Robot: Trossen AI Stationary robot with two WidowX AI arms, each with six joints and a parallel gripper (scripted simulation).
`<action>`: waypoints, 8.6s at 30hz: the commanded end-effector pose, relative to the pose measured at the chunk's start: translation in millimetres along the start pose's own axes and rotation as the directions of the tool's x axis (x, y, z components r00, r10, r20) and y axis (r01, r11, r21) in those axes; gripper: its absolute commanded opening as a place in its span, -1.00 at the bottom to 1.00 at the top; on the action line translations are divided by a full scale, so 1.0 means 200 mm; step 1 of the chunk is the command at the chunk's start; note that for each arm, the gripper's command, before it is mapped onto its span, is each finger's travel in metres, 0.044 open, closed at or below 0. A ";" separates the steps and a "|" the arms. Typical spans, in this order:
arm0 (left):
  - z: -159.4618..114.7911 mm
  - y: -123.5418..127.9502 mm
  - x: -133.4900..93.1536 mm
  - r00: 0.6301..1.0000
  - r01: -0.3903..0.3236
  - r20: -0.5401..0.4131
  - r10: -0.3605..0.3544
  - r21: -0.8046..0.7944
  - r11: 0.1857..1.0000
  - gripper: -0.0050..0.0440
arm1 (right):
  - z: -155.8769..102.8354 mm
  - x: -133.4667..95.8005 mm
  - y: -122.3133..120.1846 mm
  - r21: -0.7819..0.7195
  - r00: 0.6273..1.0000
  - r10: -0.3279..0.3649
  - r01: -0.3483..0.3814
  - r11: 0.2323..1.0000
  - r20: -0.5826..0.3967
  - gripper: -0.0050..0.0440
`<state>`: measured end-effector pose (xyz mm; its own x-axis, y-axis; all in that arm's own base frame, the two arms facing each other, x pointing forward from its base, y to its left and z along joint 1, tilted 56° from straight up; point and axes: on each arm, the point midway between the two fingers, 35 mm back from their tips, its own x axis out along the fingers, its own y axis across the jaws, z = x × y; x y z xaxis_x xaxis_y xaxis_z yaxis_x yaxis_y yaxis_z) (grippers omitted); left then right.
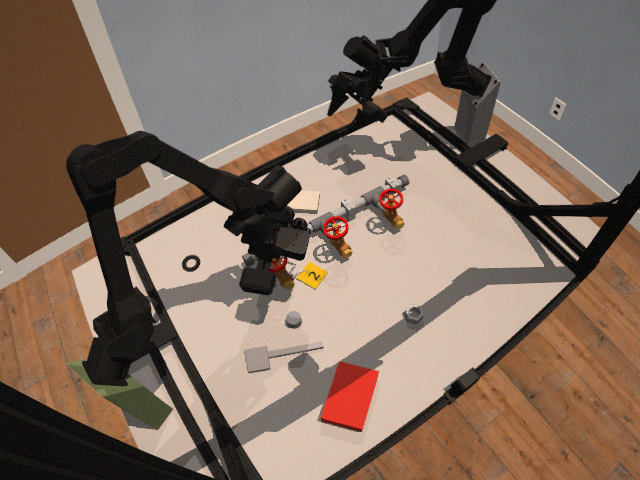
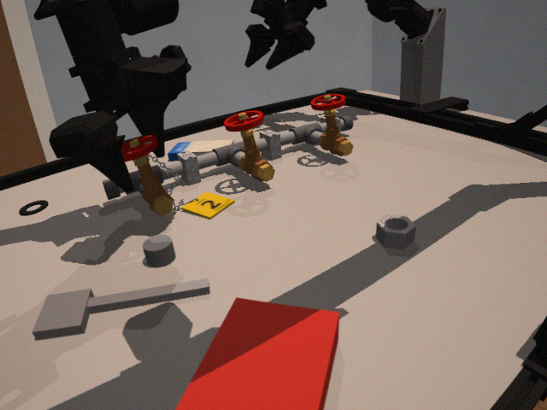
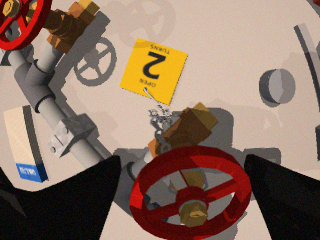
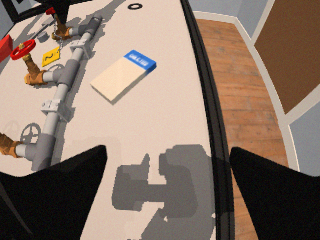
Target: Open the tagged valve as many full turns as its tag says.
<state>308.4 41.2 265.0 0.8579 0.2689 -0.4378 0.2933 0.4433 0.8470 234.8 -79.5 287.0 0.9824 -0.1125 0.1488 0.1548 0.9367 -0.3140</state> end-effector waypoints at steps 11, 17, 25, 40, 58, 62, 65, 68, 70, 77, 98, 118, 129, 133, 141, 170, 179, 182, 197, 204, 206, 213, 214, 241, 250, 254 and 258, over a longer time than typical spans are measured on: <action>0.00 0.00 0.00 1.000 0.000 0.000 0.000 0.180 0.984 0.44 | 0.00 0.00 0.00 0.000 1.000 0.000 0.000 1.000 0.000 0.84; 0.00 0.00 0.00 1.000 0.000 0.000 0.000 0.180 0.984 -0.14 | 0.00 0.00 0.00 0.000 1.000 0.000 0.000 1.000 0.000 0.84; 0.00 0.00 0.00 1.000 -0.002 -0.001 0.002 0.117 0.993 -0.53 | 0.00 0.00 0.00 0.000 1.000 0.000 0.000 1.000 0.000 0.84; 0.00 0.00 0.00 1.000 -0.002 0.000 0.002 -0.665 0.746 -0.80 | 0.00 0.00 0.00 0.000 1.000 0.000 0.000 1.000 0.000 0.84; 0.00 0.00 0.00 1.000 -0.001 0.000 0.001 -0.984 0.180 -0.70 | 0.00 0.00 0.00 0.000 1.000 0.000 0.000 1.000 0.000 0.84; 0.00 0.00 0.00 1.000 -0.001 0.000 0.001 -0.984 0.180 -0.31 | 0.00 0.00 0.00 0.000 1.000 0.000 0.000 1.000 0.000 0.84; 0.00 0.00 0.00 1.000 -0.001 0.000 0.001 -0.984 0.180 -0.01 | 0.00 0.00 0.00 0.000 1.000 0.000 0.000 1.000 0.000 0.84; 0.00 0.00 0.00 1.000 -0.001 0.000 0.001 -0.984 0.180 0.28 | 0.00 0.00 0.00 0.000 1.000 0.000 0.000 1.000 0.000 0.84; 0.00 0.00 0.00 1.000 -0.001 0.000 0.001 -0.984 0.180 0.48 | 0.00 0.00 0.00 0.000 1.000 0.000 0.000 1.000 0.000 0.84; 0.00 0.00 0.00 1.000 -0.001 0.000 0.001 -0.984 0.180 0.84 | 0.00 0.00 0.00 0.000 1.000 0.000 0.000 1.000 0.000 0.84; 0.00 0.00 0.00 1.000 -0.002 -0.003 0.002 -0.180 0.984 0.84 | 0.00 0.00 0.00 0.000 1.000 0.000 0.000 1.000 0.000 0.84; 0.00 0.00 0.00 1.000 -0.001 0.000 0.001 0.133 0.991 0.05 | 0.00 0.00 0.00 0.000 1.000 0.000 0.000 1.000 0.000 0.84; 0.00 0.00 0.00 1.000 -0.002 -0.001 0.002 -0.107 0.994 -0.63 | 0.00 0.00 0.00 0.000 1.000 0.000 0.000 1.000 0.000 0.84; 0.00 0.00 0.00 1.000 -0.002 0.000 0.002 -0.349 0.937 -0.80 | 0.00 0.00 0.00 0.000 1.000 0.000 0.000 1.000 0.000 0.84; 0.00 0.00 0.00 1.000 -0.002 0.000 0.003 -0.698 0.716 -0.80 | 0.00 0.00 0.00 0.000 1.000 0.000 0.000 1.000 0.000 0.84; 0.00 0.00 0.00 1.000 -0.001 0.000 0.002 -0.983 0.184 0.38 | 0.00 0.00 0.00 0.000 1.000 0.000 0.000 1.000 0.000 0.84; 0.00 0.00 0.00 1.000 -0.001 0.000 0.002 -0.980 0.200 0.84 | 0.00 0.00 0.00 0.000 1.000 0.000 0.000 1.000 0.000 0.84; 0.00 0.00 0.00 1.000 -0.001 -0.001 0.002 -0.911 0.411 0.84 | 0.00 0.00 0.00 0.000 1.000 0.000 0.000 1.000 0.000 0.84; 0.00 0.00 0.00 1.000 -0.002 -0.002 0.002 -0.292 0.957 0.84 | 0.00 0.00 0.00 0.000 1.000 0.000 0.000 1.000 0.000 0.84; 0.00 0.00 0.00 1.000 -0.002 -0.002 0.002 0.122 0.993 0.84 | 0.00 0.00 0.00 0.000 1.000 0.000 0.000 1.000 0.000 0.84; 0.00 0.00 0.00 1.000 -0.002 -0.002 0.002 0.160 0.987 0.84 | 0.00 0.00 0.00 0.000 1.000 0.000 0.000 1.000 0.000 0.84; 0.00 0.00 0.00 1.000 -0.002 0.000 0.002 0.137 0.991 0.64 | 0.00 0.00 0.00 0.000 1.000 0.000 0.000 1.000 0.000 0.84; 0.00 0.00 0.00 1.000 -0.002 0.000 0.002 0.137 0.991 0.54 | 0.00 0.00 0.00 0.000 1.000 0.000 0.000 1.000 0.000 0.84; 0.00 0.00 0.00 1.000 -0.003 -0.001 0.004 -0.653 0.758 -0.80 | 0.00 0.00 0.00 0.000 1.000 0.000 0.000 1.000 0.000 0.84; 0.00 0.00 0.00 1.000 -0.003 -0.001 0.004 -0.928 0.372 -0.80 | 0.00 0.00 0.00 0.000 1.000 0.000 0.000 1.000 0.000 0.84; 0.00 0.00 0.00 1.000 -0.002 -0.002 0.003 -0.990 0.144 -0.80 | 0.00 0.00 0.00 0.000 1.000 0.000 0.000 1.000 0.000 0.84; 0.00 0.00 0.00 1.000 -0.002 -0.002 0.003 -0.993 0.120 -0.80 | 0.00 0.00 0.00 0.000 1.000 0.000 0.000 1.000 0.000 0.84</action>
<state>308.7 41.5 265.0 0.8584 0.2710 -0.4356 -0.3671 0.9176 -0.1527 234.8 -79.5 287.0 0.9824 -0.1125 0.1489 0.1548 0.9367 -0.3140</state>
